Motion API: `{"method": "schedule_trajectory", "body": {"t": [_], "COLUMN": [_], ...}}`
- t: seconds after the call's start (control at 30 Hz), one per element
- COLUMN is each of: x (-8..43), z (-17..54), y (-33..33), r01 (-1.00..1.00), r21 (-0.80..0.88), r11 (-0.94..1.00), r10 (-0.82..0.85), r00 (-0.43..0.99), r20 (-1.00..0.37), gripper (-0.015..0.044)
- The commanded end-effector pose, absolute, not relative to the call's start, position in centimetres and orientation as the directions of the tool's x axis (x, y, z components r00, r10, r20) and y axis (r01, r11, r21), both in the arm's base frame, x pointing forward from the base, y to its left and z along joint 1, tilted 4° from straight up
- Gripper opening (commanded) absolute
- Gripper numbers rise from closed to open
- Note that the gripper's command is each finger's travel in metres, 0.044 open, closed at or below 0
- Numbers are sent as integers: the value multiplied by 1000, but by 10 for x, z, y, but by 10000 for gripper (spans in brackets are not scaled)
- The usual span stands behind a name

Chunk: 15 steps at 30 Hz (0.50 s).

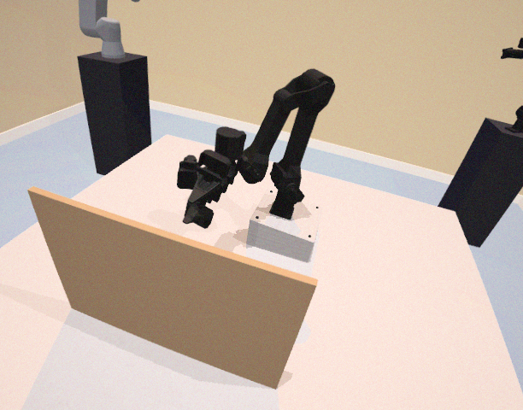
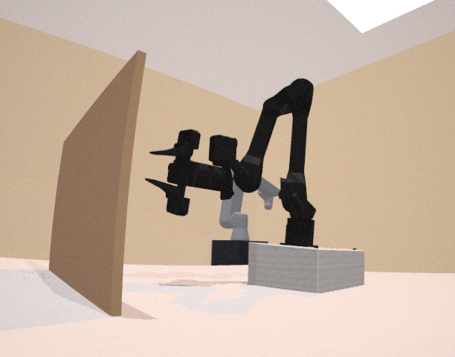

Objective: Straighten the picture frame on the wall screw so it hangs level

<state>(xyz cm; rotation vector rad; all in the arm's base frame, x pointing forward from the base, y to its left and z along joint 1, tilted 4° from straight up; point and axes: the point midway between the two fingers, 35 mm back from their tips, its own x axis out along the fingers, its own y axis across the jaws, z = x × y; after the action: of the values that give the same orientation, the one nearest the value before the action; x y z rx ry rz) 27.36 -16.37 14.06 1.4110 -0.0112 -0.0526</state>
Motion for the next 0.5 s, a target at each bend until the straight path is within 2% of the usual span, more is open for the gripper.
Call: {"method": "schedule_trajectory", "body": {"t": [0.0, 0.3, 0.47], "x": [249, 203, 201], "z": [155, 167, 167], "y": [-158, -133, -131], "r01": [31, 27, 27], "r21": [980, 968, 967], "r11": [198, 251, 254], "r10": [-44, -25, -24], "r00": [999, 999, 999], "r20": [-22, -21, -21], "gripper": [260, 260, 260]}}
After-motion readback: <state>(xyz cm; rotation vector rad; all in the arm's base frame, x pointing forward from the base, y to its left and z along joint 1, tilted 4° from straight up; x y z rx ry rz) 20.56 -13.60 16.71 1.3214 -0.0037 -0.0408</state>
